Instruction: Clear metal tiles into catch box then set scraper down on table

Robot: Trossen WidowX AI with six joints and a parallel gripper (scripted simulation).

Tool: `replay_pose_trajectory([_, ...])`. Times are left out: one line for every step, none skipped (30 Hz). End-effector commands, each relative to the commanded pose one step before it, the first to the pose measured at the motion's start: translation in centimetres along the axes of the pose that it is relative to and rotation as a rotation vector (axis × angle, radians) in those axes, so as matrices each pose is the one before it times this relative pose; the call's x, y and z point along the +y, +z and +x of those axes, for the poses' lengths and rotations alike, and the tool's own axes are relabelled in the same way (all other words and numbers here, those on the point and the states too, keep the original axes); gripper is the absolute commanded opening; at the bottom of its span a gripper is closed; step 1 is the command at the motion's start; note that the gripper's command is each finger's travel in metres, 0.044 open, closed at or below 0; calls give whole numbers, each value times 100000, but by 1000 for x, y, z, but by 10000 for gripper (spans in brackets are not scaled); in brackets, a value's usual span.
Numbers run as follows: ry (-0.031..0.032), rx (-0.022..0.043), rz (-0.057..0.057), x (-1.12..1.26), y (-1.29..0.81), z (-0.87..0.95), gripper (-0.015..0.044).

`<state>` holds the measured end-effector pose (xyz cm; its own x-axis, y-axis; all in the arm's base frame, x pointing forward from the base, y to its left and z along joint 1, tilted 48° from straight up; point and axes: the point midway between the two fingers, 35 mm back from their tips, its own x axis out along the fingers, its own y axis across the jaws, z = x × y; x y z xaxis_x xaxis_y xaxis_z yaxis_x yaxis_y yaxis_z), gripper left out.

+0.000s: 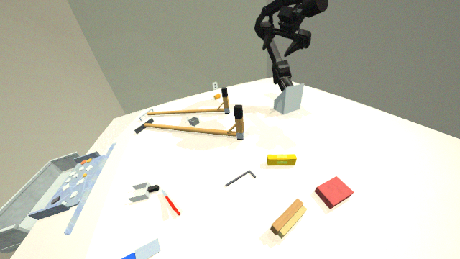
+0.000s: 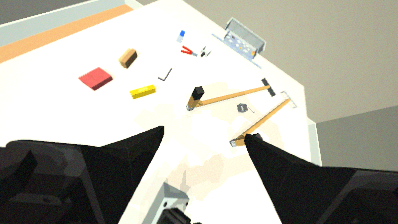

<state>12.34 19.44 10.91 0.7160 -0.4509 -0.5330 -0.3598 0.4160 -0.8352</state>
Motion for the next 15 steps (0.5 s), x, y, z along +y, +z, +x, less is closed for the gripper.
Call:
replay_pose_trajectory([1043, -2091, -1126, -611, 987, -1211, 440])
replay_pose_trajectory([203, -264, -265, -133, 174, -229, 440])
replay_pose_trajectory([201, -265, -265, -135, 172, -229, 440])
replay_pose_trajectory([164, -216, -216, -112, 138, -186, 440])
replay_pose_trajectory([98, -130, -130, -68, 82, -112, 440])
replay_pose_trajectory([33, -43, -43, -23, 27, -37, 440])
replay_pose_trajectory([0, 0, 0, 0, 0, 0, 440])
replay_pose_trajectory([0, 0, 0, 0, 0, 0, 440])
replay_pose_trajectory([-73, -233, 216, -83, 61, 0, 440])
replay_pose_trajectory([-227, -696, 651, -252, 181, 1, 440])
replay_pose_trajectory([-403, -1151, 1092, -425, 299, 5, 440])
replay_pose_trajectory([-538, -1398, 1355, -530, 362, 11, 440])
replay_pose_trajectory([-586, -1382, 1369, -539, 358, 17, 440])
replay_pose_trajectory([-633, -1364, 1381, -547, 353, 24, 440])
replay_pose_trajectory([-681, -1345, 1392, -556, 348, 30, 440])
